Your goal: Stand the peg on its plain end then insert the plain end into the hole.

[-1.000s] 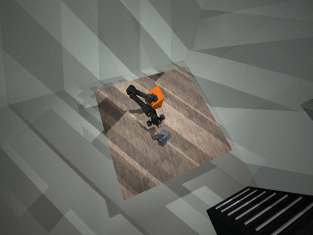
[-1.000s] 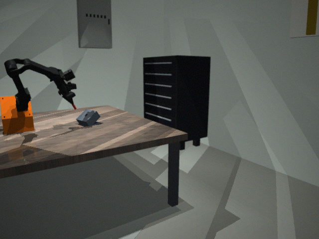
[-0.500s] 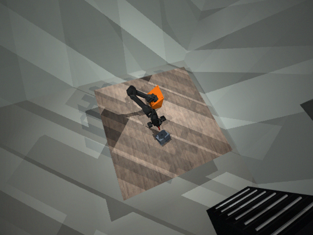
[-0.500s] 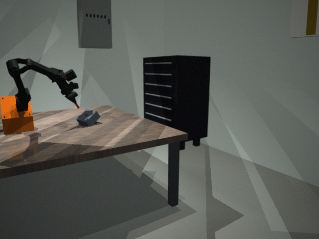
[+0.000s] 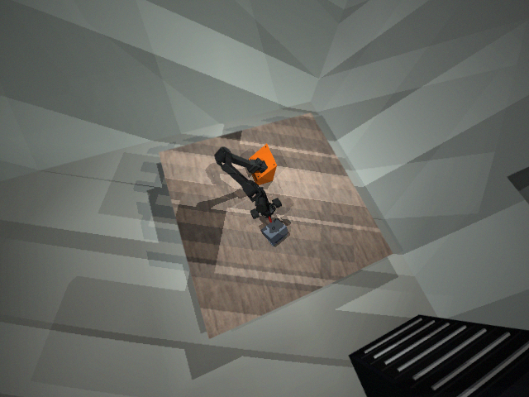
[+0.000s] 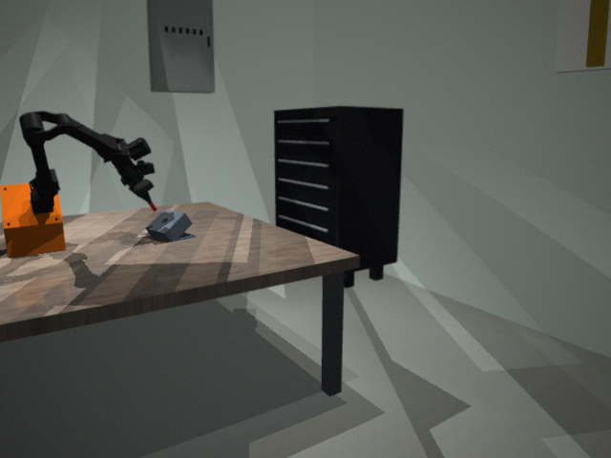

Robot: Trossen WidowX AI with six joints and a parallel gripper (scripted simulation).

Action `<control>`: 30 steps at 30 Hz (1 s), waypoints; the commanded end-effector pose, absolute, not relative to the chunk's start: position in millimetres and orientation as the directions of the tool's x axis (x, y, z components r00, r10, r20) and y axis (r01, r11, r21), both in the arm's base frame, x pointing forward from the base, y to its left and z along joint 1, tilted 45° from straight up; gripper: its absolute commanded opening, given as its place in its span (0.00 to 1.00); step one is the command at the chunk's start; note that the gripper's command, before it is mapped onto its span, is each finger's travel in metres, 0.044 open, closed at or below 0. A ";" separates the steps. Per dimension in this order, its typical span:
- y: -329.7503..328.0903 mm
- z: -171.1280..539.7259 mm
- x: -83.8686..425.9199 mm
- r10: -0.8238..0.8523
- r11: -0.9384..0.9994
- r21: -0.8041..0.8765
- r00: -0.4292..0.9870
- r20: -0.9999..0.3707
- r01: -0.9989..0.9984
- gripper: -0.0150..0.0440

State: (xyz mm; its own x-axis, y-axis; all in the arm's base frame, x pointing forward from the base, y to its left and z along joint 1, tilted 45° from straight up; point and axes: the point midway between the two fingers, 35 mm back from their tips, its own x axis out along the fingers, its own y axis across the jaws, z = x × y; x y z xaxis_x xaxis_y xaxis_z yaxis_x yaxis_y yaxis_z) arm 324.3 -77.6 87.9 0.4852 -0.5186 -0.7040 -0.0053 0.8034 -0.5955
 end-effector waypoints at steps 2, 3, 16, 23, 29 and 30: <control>-80.2 83.1 329.3 -0.513 0.805 -0.593 0.492 -0.704 -0.009 0.25; -80.9 82.2 330.1 -0.512 0.805 -0.593 0.493 -0.703 -0.009 0.25; -88.2 73.1 338.7 -0.509 0.805 -0.593 0.503 -0.698 -0.007 0.25; -90.8 69.9 341.1 -0.508 0.806 -0.592 0.506 -0.697 -0.005 0.25; -94.9 64.9 344.7 -0.508 0.806 -0.592 0.507 -0.696 -0.004 0.25; -95.7 64.0 345.4 -0.508 0.806 -0.592 0.507 -0.696 -0.004 0.25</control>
State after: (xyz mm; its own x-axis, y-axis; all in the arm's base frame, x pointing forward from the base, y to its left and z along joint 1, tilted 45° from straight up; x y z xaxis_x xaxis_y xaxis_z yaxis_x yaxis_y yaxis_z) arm 343.1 -94.2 66.9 0.5040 -0.5128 -0.6950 0.0001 0.8047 -0.5936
